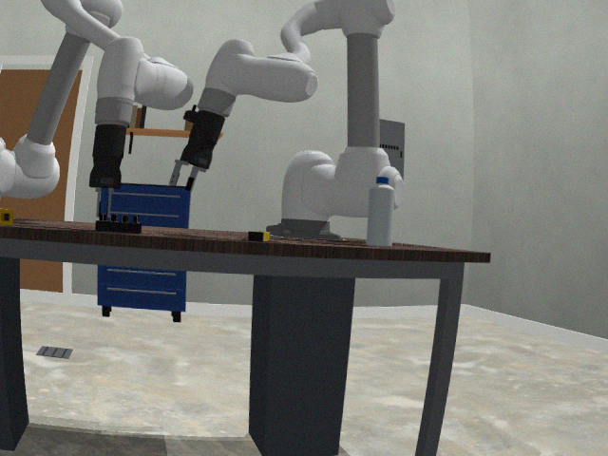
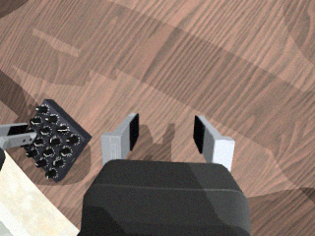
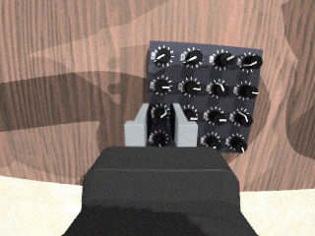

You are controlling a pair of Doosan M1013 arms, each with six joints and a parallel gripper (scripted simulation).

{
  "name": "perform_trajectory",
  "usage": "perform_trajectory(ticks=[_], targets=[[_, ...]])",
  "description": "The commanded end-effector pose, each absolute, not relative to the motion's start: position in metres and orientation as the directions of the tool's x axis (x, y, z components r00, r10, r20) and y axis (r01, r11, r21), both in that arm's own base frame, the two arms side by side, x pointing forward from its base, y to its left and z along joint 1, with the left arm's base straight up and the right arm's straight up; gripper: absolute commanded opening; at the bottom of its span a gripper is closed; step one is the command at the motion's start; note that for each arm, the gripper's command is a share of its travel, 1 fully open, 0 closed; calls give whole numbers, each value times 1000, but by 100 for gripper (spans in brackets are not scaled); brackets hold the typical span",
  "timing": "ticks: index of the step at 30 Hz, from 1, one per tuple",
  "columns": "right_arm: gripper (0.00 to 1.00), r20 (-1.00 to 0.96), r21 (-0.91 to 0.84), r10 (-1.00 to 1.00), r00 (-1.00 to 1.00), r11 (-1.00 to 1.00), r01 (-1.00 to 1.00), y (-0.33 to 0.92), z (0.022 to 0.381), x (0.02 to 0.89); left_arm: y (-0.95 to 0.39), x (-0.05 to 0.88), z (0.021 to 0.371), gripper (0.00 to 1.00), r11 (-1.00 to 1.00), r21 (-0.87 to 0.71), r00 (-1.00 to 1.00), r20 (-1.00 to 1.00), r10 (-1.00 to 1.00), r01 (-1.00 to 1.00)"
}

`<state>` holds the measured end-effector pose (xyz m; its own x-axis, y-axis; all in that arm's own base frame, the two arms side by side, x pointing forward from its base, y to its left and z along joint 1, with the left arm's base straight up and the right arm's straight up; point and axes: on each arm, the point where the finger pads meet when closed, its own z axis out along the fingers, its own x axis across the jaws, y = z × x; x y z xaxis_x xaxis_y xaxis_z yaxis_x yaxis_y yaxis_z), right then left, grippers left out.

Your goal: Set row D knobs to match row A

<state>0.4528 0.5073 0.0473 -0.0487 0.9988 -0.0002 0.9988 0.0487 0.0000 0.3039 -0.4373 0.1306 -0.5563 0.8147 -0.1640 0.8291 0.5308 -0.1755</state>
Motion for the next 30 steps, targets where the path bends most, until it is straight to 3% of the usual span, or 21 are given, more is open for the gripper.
perform_trajectory(ticks=[1,9,19,30], targets=[[46,1,1,999,-49,49,999,508,48,453,-438,304,131,100,531,-175,-556,-165,815,829],[46,1,1,999,-49,49,999,508,50,453,-438,304,131,100,531,-175,-556,-165,815,829],[46,1,1,999,-49,49,999,508,86,453,-438,304,131,100,531,-175,-556,-165,815,829],[46,1,1,1000,-9,9,1000,508,87,453,-438,304,131,100,531,-175,-556,-165,815,829]])
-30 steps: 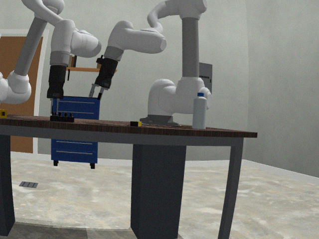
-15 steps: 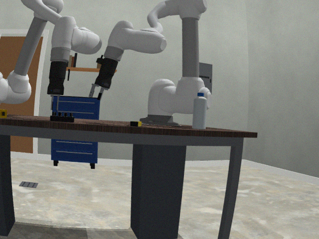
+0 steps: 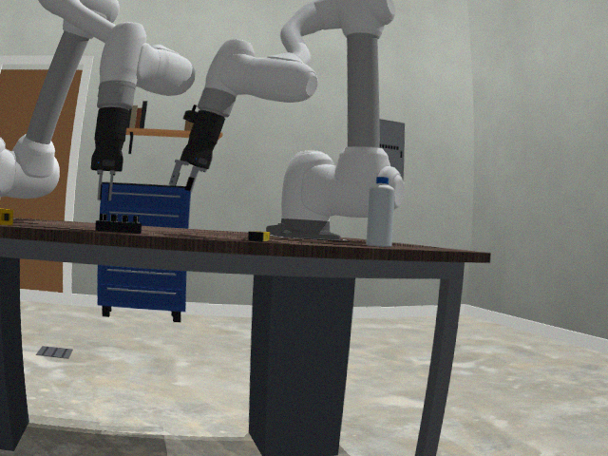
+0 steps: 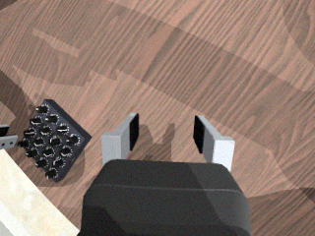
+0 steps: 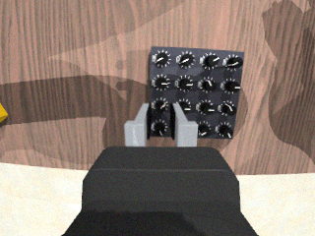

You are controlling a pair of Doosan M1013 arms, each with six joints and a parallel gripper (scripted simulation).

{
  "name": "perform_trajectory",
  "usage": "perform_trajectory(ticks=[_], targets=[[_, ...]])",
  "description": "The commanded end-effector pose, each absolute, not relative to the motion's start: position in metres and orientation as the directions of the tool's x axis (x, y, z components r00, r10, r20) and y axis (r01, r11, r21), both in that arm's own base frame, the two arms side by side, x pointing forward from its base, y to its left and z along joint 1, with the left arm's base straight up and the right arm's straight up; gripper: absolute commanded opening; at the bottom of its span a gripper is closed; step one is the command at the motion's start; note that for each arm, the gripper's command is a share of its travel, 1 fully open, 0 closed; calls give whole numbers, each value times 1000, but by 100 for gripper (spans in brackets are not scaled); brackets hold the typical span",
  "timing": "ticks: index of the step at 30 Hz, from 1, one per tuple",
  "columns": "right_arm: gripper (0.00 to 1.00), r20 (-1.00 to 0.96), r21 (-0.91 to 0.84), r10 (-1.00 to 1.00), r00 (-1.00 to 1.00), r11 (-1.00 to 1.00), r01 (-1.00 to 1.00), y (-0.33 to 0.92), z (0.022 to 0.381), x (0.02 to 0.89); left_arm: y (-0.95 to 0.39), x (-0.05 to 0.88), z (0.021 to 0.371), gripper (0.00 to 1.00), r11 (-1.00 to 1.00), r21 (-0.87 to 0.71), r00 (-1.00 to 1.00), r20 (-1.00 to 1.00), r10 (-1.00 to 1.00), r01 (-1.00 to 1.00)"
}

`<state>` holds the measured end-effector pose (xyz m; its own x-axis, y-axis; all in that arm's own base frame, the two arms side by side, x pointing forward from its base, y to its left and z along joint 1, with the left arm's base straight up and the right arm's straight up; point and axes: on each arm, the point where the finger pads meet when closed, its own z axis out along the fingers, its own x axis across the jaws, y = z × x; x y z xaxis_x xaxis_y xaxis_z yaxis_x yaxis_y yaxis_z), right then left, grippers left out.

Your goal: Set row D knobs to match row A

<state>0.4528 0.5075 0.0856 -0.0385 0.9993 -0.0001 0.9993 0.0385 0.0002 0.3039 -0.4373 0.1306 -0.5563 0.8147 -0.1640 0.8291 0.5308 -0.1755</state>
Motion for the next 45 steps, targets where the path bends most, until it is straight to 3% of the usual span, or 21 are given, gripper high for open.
perform_trajectory(ticks=[1,10,12,25,29,40,45], targets=[[46,1,1,1000,23,-23,1000,508,87,452,-438,304,131,100,531,-175,-556,-165,815,829],[46,2,0,925,381,-381,925,511,92,449,-438,304,131,100,531,-175,-556,-165,815,829],[46,2,0,925,381,-381,925,511,92,449,-438,304,131,100,531,-175,-556,-165,815,829],[46,1,-1,604,797,-797,604,512,99,449,-438,304,131,100,531,-175,-556,-165,815,829],[46,1,-1,544,839,-839,544,512,100,449,-438,304,131,100,531,-175,-556,-165,815,829],[46,1,-1,126,992,-992,126,508,106,453,-438,304,131,100,531,-175,-556,-165,815,829],[46,1,-1,93,996,-996,93,507,106,454,-438,304,131,100,531,-175,-556,-165,815,829]])
